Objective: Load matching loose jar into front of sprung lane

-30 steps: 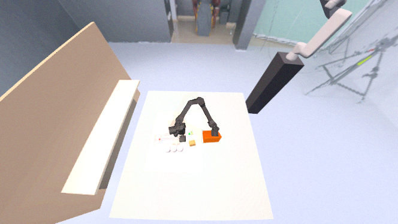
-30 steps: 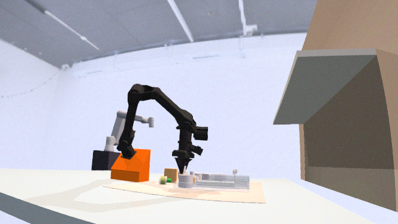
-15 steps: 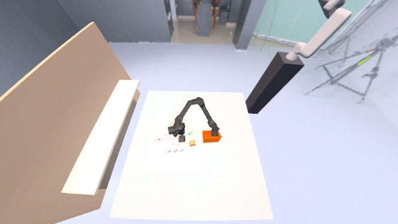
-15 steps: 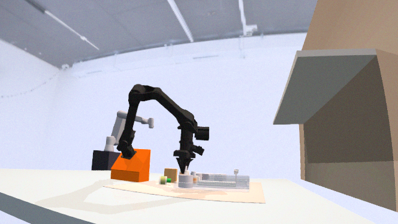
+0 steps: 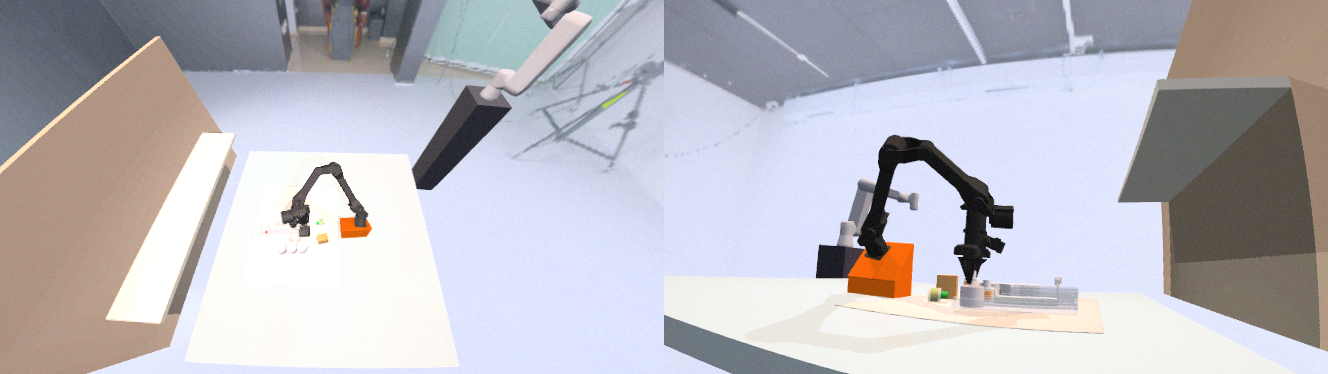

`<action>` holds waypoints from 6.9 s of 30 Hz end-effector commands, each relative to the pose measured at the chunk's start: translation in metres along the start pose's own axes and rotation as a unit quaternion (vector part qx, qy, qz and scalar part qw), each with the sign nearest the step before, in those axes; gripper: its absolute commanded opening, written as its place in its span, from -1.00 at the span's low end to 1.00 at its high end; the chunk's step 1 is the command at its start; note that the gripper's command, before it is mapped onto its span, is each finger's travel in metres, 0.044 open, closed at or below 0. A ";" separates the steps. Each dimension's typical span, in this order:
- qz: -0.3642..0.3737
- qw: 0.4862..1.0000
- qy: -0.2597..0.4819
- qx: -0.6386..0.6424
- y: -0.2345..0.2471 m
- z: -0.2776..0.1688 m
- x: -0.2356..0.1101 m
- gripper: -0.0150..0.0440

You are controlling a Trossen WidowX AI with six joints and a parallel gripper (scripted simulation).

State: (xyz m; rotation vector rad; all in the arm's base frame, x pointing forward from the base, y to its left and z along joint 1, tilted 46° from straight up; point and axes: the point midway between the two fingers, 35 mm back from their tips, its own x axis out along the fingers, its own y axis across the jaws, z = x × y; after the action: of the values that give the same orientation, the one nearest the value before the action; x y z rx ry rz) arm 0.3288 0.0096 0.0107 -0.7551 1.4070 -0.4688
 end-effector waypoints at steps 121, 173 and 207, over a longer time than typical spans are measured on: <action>-0.001 1.000 -0.012 0.009 -0.003 0.025 0.000 -0.49; -0.002 1.000 -0.012 0.009 -0.003 0.023 0.020 -0.49; -0.002 1.000 -0.012 0.009 -0.003 0.018 0.023 -0.49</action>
State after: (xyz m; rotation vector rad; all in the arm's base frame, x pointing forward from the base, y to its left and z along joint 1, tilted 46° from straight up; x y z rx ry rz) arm 0.3480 -0.0047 -0.0044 -0.7480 1.3895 -0.4669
